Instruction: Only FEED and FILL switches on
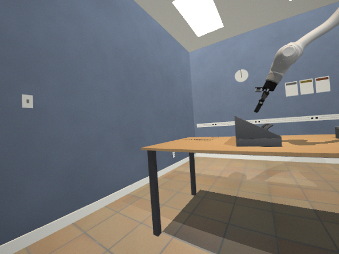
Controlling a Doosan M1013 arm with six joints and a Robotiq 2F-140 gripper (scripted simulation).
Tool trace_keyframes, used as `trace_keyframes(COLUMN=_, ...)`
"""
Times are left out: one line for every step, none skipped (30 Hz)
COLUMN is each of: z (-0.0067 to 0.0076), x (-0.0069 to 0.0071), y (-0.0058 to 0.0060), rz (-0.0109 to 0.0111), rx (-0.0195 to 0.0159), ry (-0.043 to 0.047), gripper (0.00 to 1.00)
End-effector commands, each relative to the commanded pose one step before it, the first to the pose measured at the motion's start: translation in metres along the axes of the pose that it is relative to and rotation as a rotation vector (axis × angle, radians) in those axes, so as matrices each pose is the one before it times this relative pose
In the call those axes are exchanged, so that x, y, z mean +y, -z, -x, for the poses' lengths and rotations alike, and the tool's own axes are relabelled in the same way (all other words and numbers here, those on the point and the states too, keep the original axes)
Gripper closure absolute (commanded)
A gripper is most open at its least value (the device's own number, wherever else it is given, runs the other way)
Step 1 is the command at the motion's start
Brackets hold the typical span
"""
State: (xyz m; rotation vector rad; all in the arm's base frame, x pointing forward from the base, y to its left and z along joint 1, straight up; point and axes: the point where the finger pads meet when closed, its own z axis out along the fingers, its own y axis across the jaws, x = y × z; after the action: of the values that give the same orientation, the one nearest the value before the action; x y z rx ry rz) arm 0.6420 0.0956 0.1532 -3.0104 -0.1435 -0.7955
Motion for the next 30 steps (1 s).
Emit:
trace_keyframes(z=-0.00084, x=-0.00006, y=0.00048, rz=-0.00031, rx=0.00134, ry=-0.00037, gripper=0.00)
trace_keyframes(z=0.00000, x=0.00000, y=0.00000, rz=0.00000, rx=0.00000, ry=0.00000, gripper=0.00)
trace_keyframes(z=0.00000, x=0.00000, y=0.00000, rz=0.00000, rx=0.00000, ry=0.00000, gripper=0.00)
trace_keyframes(z=0.00000, x=0.00000, y=0.00000, rz=0.00000, rx=0.00000, ry=0.00000, gripper=0.00)
trace_keyframes(z=0.00000, x=0.00000, y=0.00000, rz=0.00000, rx=0.00000, ry=0.00000, gripper=0.00)
trace_keyframes(z=0.00000, x=0.00000, y=0.00000, rz=0.00000, rx=0.00000, ry=0.00000, gripper=0.00)
trace_keyframes(z=0.00000, x=0.00000, y=0.00000, rz=0.00000, rx=0.00000, ry=0.00000, gripper=0.00)
trace_keyframes(z=0.00000, x=0.00000, y=0.00000, rz=0.00000, rx=0.00000, ry=0.00000, gripper=0.00)
trace_keyframes(z=0.00000, x=0.00000, y=0.00000, rz=0.00000, rx=0.00000, ry=0.00000, gripper=0.00)
trace_keyframes(z=0.00000, x=0.00000, y=0.00000, rz=0.00000, rx=0.00000, ry=0.00000, gripper=0.00)
trace_keyframes(z=0.00000, x=0.00000, y=0.00000, rz=0.00000, rx=0.00000, ry=0.00000, gripper=0.00)
trace_keyframes(z=0.00000, x=0.00000, y=0.00000, rz=0.00000, rx=0.00000, ry=0.00000, gripper=0.00)
trace_keyframes(z=0.00000, x=0.00001, y=0.00000, rz=0.00000, rx=0.00000, ry=0.00000, gripper=0.00)
trace_keyframes(z=0.00000, x=0.00010, y=0.00000, rz=0.00000, rx=0.00000, ry=0.00000, gripper=0.00)
trace_keyframes(z=0.00000, x=0.00025, y=0.00000, rz=0.00000, rx=0.00000, ry=0.00000, gripper=0.00)
trace_keyframes(z=0.00000, x=0.00046, y=0.00000, rz=0.00000, rx=0.00000, ry=0.00000, gripper=0.00)
trace_keyframes(z=0.00000, x=0.00071, y=0.00000, rz=0.00000, rx=0.00000, ry=0.00000, gripper=0.00)
trace_keyframes(z=0.00000, x=0.00000, y=0.00000, rz=0.00000, rx=0.00000, ry=0.00000, gripper=0.00)
trace_keyframes(z=0.00000, x=0.00000, y=0.00000, rz=0.00000, rx=0.00000, ry=0.00000, gripper=0.00)
trace_keyframes(z=0.00000, x=0.00099, y=0.00000, rz=0.00000, rx=0.00000, ry=0.00000, gripper=0.00)
trace_keyframes(z=0.00000, x=0.00129, y=0.00000, rz=0.00000, rx=0.00000, ry=0.00000, gripper=0.00)
trace_keyframes(z=0.00000, x=0.00161, y=0.00000, rz=0.00000, rx=0.00000, ry=0.00000, gripper=0.00)
trace_keyframes(z=0.00000, x=0.00192, y=0.00000, rz=0.00000, rx=-0.00001, ry=0.00000, gripper=0.00)
trace_keyframes(z=0.00000, x=0.00223, y=0.00000, rz=0.00000, rx=0.00001, ry=0.00000, gripper=0.00)
trace_keyframes(z=0.00000, x=0.00252, y=0.00000, rz=0.00000, rx=-0.00001, ry=0.00000, gripper=0.00)
trace_keyframes(z=0.00000, x=0.00279, y=0.00000, rz=0.00000, rx=0.00001, ry=0.00000, gripper=0.00)
trace_keyframes(z=0.00000, x=0.00304, y=0.00000, rz=0.00000, rx=-0.00001, ry=0.00000, gripper=0.00)
trace_keyframes(z=0.00000, x=0.00325, y=0.00000, rz=0.00000, rx=0.00000, ry=0.00000, gripper=0.00)
trace_keyframes(z=0.00000, x=0.00343, y=0.00000, rz=0.00000, rx=0.00001, ry=0.00000, gripper=0.00)
trace_keyframes(z=0.00000, x=0.00356, y=0.00000, rz=0.00000, rx=0.00000, ry=0.00000, gripper=0.00)
